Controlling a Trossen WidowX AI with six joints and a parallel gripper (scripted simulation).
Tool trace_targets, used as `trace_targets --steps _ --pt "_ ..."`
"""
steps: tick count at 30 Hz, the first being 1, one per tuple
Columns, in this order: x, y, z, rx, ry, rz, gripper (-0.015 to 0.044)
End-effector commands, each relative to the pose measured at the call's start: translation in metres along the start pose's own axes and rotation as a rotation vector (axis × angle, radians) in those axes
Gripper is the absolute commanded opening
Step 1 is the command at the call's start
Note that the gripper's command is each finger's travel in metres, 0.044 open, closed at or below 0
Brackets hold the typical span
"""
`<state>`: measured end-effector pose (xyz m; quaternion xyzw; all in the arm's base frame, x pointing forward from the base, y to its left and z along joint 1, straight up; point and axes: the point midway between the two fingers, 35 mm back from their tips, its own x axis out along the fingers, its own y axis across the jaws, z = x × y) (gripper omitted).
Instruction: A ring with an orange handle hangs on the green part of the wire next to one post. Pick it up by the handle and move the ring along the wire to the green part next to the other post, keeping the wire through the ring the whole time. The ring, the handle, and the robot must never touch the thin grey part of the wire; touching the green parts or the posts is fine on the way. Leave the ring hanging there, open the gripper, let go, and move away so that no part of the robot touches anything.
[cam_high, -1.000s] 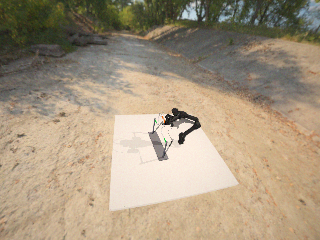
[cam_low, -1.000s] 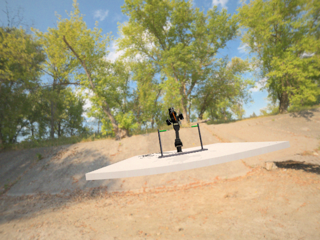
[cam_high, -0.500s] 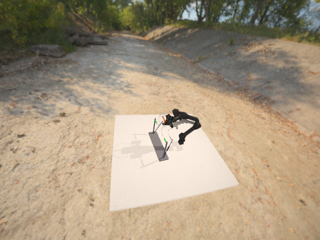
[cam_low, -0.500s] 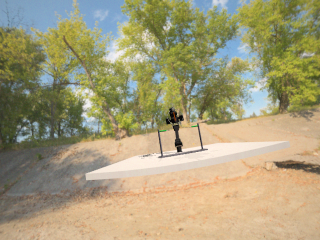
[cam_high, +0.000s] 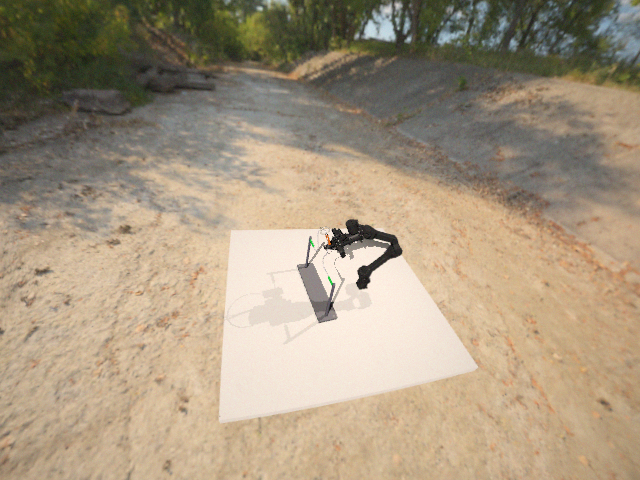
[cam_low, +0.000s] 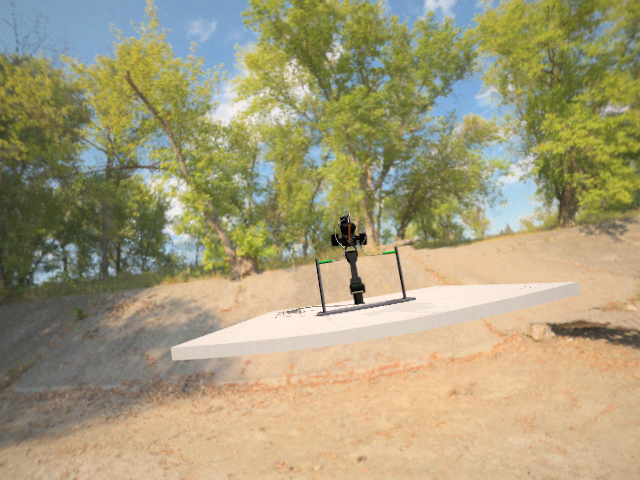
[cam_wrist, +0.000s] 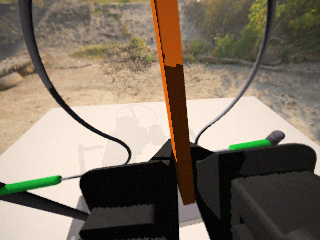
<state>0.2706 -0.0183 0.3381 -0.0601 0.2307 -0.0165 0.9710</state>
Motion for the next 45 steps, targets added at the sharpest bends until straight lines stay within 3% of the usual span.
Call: trace_targets --steps 1,45 --pt "0.001 -0.002 -0.001 -0.058 -0.005 -0.03 -0.015" --pt "0.0 -0.022 0.005 -0.559 -0.075 -0.298 -0.015"
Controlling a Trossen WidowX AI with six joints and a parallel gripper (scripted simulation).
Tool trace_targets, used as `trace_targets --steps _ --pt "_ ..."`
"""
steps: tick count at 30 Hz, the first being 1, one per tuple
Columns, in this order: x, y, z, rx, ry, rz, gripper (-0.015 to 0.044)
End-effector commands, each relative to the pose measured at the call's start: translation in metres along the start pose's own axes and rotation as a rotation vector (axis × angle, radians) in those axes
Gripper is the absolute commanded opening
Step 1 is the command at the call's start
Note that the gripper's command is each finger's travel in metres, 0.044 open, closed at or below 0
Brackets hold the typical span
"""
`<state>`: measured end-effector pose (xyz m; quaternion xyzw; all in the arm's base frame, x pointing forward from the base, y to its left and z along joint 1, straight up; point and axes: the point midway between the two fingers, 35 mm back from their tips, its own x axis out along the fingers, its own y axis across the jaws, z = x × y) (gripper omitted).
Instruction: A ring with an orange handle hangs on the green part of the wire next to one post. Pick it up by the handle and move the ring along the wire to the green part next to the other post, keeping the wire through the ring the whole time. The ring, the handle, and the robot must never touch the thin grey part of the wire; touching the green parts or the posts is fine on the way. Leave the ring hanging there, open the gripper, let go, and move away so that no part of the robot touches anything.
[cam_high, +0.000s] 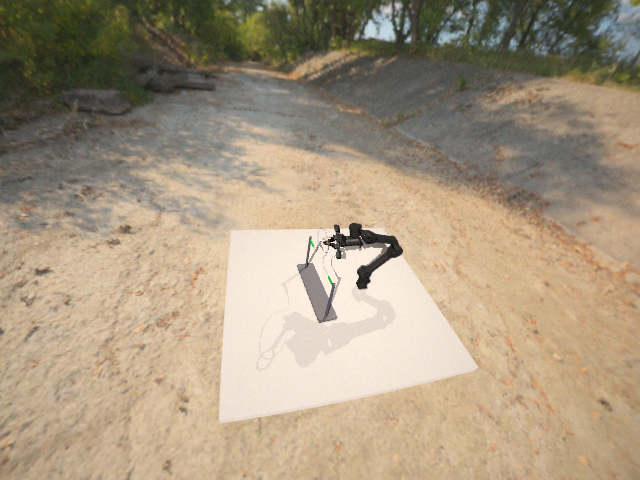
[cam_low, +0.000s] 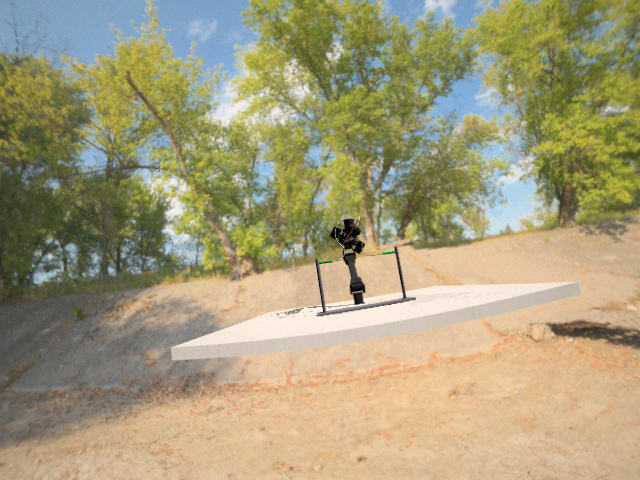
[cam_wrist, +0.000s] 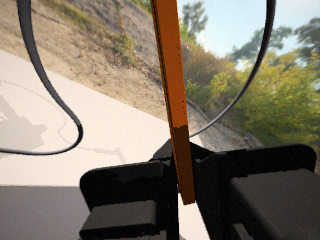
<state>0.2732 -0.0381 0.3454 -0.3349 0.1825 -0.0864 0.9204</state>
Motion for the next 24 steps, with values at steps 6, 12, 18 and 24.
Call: trace_targets --steps 6,12,18,24 --pt "0.0 -0.004 -0.001 -0.114 -0.013 -0.06 -0.015" --pt "0.0 -0.007 0.0 -0.183 -0.022 -0.096 -0.015" --pt "0.0 -0.01 0.0 -0.252 -0.031 -0.132 -0.015" --pt "0.0 -0.013 0.001 -0.32 -0.04 -0.168 -0.015"
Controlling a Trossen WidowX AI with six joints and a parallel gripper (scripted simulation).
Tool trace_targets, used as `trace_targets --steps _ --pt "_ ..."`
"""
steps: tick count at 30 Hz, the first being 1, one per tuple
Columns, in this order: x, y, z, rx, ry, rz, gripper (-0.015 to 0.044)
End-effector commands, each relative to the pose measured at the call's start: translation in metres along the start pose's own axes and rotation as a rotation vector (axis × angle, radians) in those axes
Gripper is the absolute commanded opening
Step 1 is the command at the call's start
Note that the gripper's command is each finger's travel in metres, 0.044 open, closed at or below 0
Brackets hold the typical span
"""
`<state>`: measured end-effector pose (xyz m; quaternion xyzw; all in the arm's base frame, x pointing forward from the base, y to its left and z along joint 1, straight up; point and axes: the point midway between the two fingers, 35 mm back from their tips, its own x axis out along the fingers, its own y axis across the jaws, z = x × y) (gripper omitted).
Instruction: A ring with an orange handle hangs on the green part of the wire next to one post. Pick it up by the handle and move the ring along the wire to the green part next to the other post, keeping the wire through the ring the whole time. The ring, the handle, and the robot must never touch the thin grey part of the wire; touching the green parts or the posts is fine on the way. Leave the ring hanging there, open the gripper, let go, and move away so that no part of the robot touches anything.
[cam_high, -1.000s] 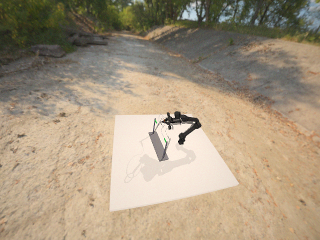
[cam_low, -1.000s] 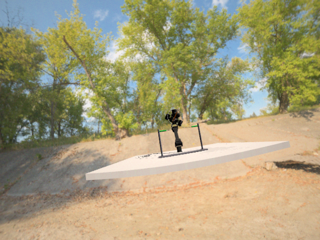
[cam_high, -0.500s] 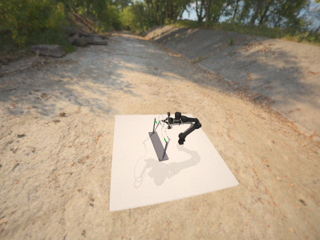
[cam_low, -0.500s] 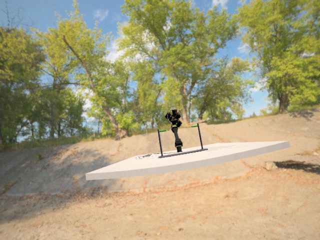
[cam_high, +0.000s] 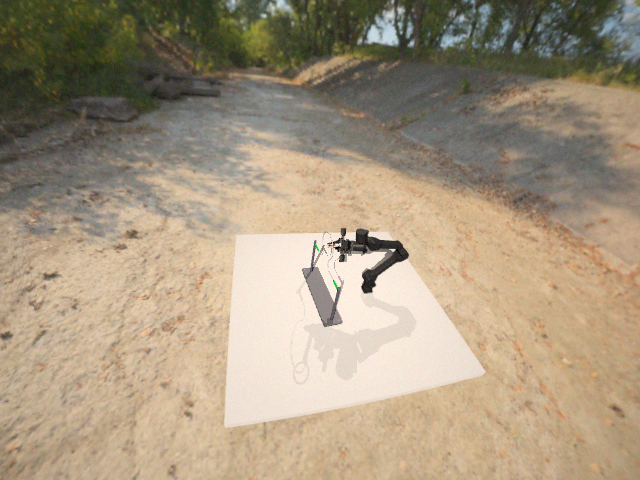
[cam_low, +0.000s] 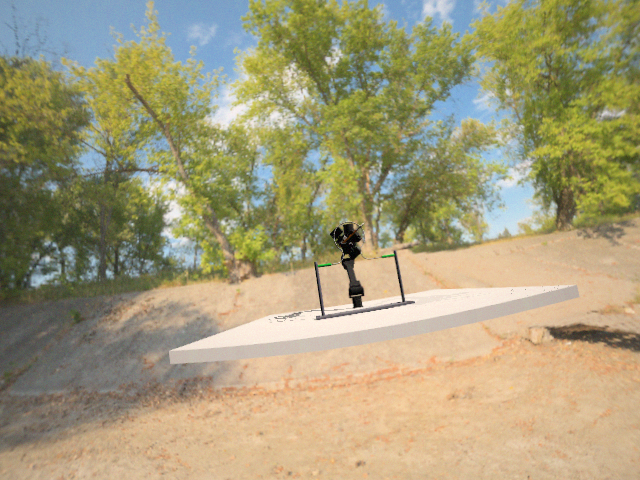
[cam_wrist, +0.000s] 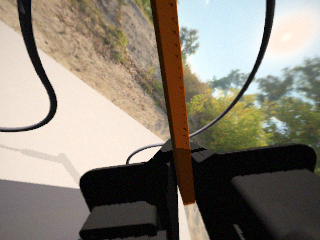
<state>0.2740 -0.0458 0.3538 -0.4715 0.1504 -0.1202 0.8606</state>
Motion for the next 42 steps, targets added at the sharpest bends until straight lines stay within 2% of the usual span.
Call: trace_targets --steps 1,42 --pt "0.0 -0.002 -0.001 -0.058 -0.004 -0.029 -0.015" --pt "-0.001 -0.02 0.005 -0.529 -0.064 -0.276 -0.015"
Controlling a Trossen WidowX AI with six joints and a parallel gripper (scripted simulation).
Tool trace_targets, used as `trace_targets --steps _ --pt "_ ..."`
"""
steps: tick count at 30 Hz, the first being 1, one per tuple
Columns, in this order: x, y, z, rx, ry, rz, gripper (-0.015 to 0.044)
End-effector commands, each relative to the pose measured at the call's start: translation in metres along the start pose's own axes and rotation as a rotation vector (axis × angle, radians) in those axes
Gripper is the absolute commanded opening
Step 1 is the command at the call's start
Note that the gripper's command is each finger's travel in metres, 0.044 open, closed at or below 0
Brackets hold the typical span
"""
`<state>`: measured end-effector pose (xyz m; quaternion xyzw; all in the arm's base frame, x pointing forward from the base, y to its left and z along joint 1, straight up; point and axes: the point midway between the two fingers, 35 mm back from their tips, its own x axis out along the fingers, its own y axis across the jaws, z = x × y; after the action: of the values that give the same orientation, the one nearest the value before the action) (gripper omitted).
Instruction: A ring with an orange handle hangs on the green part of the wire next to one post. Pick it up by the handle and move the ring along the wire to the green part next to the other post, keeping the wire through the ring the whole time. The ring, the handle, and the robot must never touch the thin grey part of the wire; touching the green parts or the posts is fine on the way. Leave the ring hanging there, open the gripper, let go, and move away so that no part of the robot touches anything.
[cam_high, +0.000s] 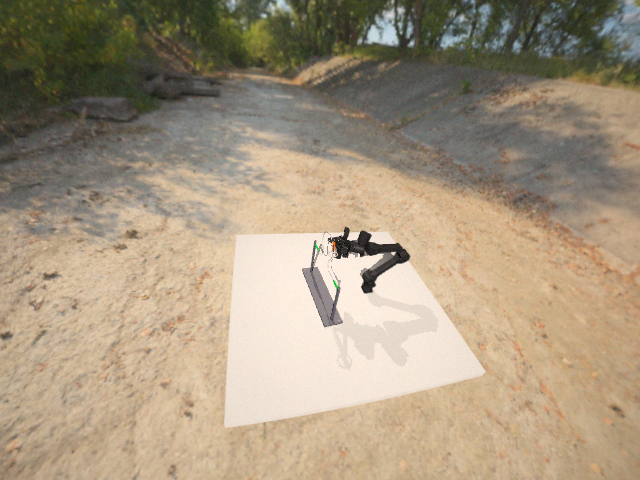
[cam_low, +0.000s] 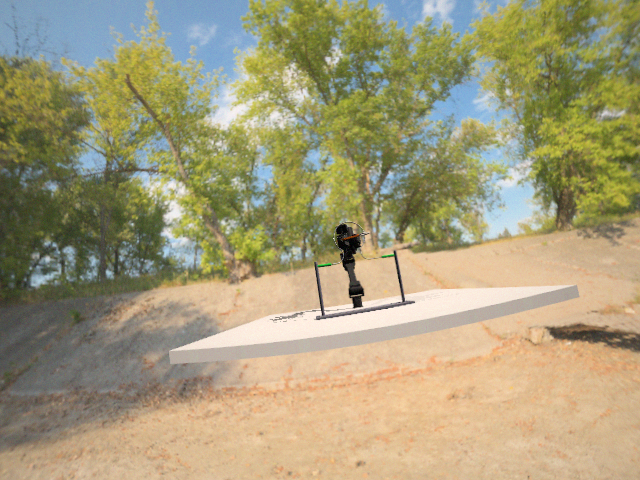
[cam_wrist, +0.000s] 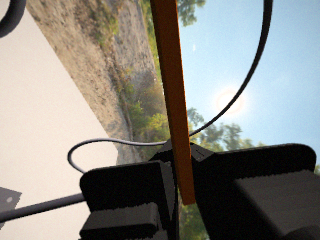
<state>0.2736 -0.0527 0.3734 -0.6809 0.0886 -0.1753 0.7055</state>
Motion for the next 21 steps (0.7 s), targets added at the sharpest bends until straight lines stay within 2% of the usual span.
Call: trace_targets --steps 1,21 --pt "0.0002 -0.0006 0.0002 -0.059 -0.008 -0.025 -0.015" --pt "0.0005 -0.0101 0.0019 -0.289 -0.037 -0.146 -0.015"
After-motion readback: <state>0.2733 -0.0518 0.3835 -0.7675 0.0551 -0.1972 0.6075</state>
